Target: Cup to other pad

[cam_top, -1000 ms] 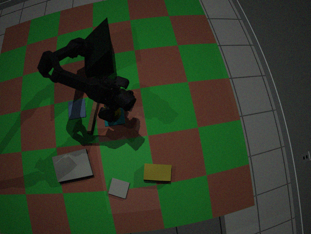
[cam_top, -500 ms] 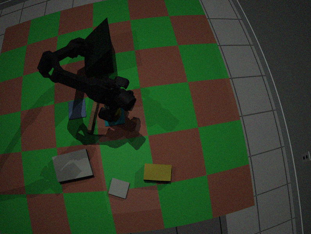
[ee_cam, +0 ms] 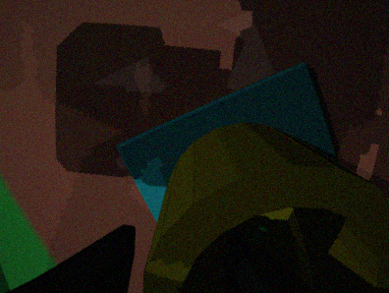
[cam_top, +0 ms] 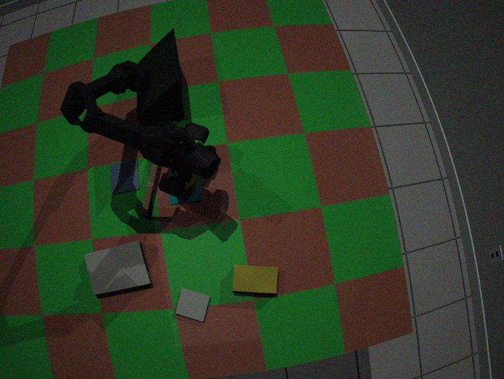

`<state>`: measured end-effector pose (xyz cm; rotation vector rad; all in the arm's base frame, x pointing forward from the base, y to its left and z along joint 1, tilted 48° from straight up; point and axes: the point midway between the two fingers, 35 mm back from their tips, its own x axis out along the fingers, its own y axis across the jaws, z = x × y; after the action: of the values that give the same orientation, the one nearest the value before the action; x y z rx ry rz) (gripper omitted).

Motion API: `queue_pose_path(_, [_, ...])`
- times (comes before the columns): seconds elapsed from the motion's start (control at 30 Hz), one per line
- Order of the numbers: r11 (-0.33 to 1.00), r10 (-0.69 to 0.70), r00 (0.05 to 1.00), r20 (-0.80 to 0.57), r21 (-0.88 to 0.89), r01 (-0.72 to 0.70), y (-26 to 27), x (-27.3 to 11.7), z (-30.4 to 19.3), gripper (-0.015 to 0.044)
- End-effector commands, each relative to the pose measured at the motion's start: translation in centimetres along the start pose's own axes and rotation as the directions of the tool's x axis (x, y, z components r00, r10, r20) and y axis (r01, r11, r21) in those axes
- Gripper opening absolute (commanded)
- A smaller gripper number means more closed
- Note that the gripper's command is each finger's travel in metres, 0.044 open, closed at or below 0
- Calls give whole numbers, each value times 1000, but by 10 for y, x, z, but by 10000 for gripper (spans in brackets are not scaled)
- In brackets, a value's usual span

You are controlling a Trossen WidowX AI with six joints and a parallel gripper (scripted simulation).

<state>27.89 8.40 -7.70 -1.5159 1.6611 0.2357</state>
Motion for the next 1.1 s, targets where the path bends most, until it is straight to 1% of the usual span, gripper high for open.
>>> queue_pose_path(0.0, [1000,1,1000,6,4,-1,0,-7,2,147])
queue_pose_path(0.8, [1000,-2,1000,5,0,2,1,-47,0,147])
queue_pose_path(1.07, [1000,-4,1000,1,-5,4,1,-42,0,357])
